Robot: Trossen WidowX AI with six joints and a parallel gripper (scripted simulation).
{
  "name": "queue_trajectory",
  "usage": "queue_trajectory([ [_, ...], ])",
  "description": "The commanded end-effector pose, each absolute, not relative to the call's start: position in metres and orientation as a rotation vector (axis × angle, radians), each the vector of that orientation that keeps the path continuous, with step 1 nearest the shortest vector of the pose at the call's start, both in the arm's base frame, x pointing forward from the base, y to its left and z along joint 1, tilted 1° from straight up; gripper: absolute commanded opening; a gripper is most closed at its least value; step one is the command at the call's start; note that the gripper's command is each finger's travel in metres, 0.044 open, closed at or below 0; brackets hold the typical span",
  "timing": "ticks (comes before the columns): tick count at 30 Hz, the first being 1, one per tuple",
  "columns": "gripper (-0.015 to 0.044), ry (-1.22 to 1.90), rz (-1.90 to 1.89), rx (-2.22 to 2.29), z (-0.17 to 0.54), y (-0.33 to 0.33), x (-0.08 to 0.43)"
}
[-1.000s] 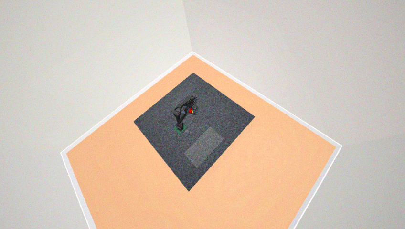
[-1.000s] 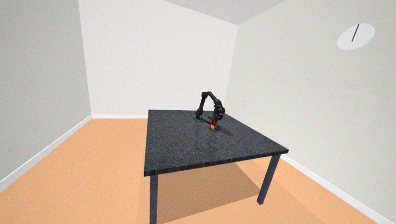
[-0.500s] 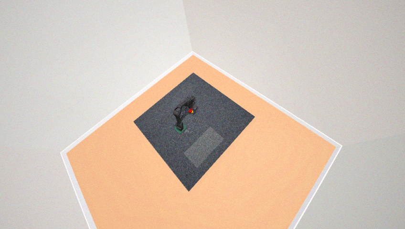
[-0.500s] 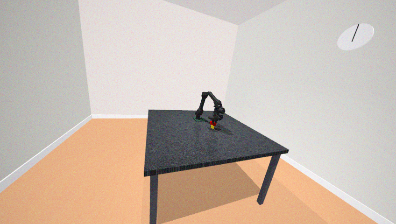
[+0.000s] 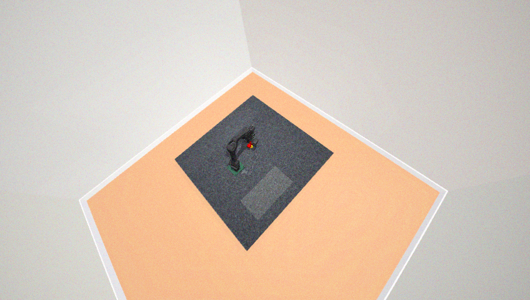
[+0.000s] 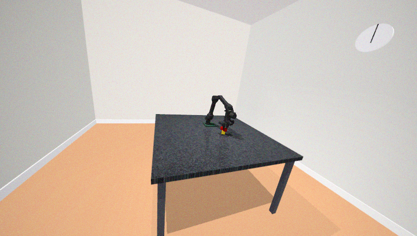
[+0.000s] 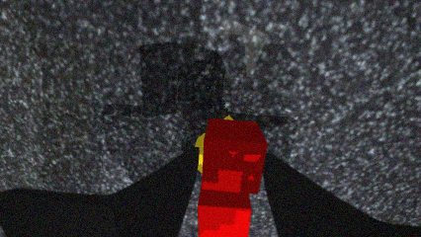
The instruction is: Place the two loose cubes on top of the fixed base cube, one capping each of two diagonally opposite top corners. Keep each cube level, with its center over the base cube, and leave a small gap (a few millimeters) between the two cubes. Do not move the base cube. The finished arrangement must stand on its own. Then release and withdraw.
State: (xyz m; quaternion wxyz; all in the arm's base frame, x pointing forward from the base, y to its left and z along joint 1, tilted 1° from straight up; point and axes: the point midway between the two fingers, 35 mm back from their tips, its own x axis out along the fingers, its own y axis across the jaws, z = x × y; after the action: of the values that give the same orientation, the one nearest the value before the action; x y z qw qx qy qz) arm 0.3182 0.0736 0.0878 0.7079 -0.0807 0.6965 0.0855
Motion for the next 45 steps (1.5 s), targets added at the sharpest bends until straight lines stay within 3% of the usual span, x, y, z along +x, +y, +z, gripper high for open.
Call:
queue_trajectory([
  [1,0.0205,1.547,0.191,-0.179,0.089,0.074,0.318],
  [36,0.0205,1.547,0.190,-0.179,0.151,0.073,0.317],
  [43,0.0389,1.544,0.192,-0.176,0.152,0.107,0.305],
  [45,0.0400,1.544,0.194,-0.174,0.152,0.134,0.291],
])
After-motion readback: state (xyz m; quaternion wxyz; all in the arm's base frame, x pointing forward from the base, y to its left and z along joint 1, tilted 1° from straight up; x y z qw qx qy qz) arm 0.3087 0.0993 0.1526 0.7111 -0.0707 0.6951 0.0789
